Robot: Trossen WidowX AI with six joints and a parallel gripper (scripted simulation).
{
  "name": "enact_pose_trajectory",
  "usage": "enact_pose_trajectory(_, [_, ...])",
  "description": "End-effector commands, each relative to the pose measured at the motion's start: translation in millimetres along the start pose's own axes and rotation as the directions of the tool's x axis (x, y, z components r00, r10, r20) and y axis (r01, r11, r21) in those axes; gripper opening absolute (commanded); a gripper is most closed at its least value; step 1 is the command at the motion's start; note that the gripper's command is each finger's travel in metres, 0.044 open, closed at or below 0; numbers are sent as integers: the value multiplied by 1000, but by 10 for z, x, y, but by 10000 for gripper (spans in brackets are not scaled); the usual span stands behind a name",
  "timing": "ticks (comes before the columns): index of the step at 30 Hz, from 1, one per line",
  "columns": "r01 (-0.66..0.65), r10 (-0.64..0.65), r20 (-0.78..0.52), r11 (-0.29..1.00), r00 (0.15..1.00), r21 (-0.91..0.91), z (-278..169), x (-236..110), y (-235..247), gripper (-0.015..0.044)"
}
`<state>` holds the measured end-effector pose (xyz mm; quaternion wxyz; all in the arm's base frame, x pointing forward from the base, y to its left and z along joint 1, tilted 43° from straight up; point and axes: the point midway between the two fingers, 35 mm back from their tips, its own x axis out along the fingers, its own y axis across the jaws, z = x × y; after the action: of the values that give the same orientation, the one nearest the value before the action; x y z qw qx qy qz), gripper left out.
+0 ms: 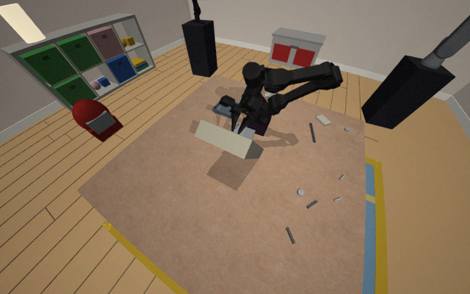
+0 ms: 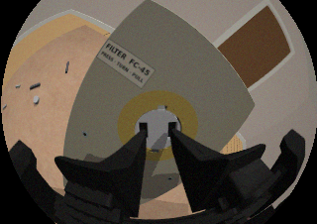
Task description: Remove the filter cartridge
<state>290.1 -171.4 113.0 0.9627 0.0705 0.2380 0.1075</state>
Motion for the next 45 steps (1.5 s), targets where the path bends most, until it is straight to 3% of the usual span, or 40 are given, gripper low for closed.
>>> enact_pose_trajectory(1, [4, -4, -4, 1000, 1000, 9, -24, 16, -3, 110])
enact_pose_trajectory(45, [4, -4, -3, 1000, 1000, 9, -20, 78, -11, 110])
